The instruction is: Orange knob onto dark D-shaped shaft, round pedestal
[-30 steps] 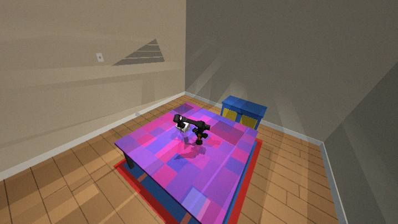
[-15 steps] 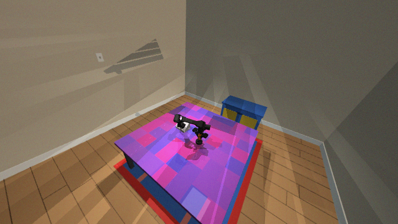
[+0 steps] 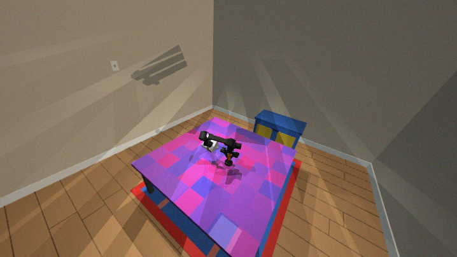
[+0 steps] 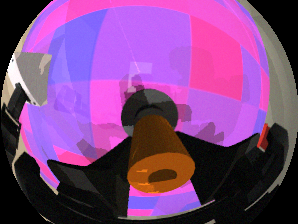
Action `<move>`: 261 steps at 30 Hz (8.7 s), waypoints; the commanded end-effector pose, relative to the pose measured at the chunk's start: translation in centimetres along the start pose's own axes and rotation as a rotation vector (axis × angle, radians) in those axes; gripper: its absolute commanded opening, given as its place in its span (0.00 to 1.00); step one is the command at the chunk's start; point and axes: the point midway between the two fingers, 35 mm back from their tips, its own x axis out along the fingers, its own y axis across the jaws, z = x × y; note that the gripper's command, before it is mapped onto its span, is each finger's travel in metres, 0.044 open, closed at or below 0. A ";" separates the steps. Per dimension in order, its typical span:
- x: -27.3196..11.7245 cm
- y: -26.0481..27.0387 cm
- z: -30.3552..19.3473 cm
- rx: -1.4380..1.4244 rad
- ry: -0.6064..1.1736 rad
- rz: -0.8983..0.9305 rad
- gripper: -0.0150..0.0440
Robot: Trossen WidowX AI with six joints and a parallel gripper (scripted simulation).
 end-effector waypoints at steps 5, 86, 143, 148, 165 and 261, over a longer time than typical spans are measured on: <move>-0.1 -0.2 0.1 -0.010 0.000 -0.003 0.25; -0.1 0.1 0.0 -0.429 0.000 -0.003 0.25; -0.3 -0.5 0.0 -0.647 0.001 -0.003 0.25; -0.3 -0.4 0.0 -0.807 0.001 -0.003 0.25; 0.2 0.0 0.0 -0.848 0.001 -0.003 0.25; -0.3 -0.2 0.1 -1.466 0.002 -0.003 0.25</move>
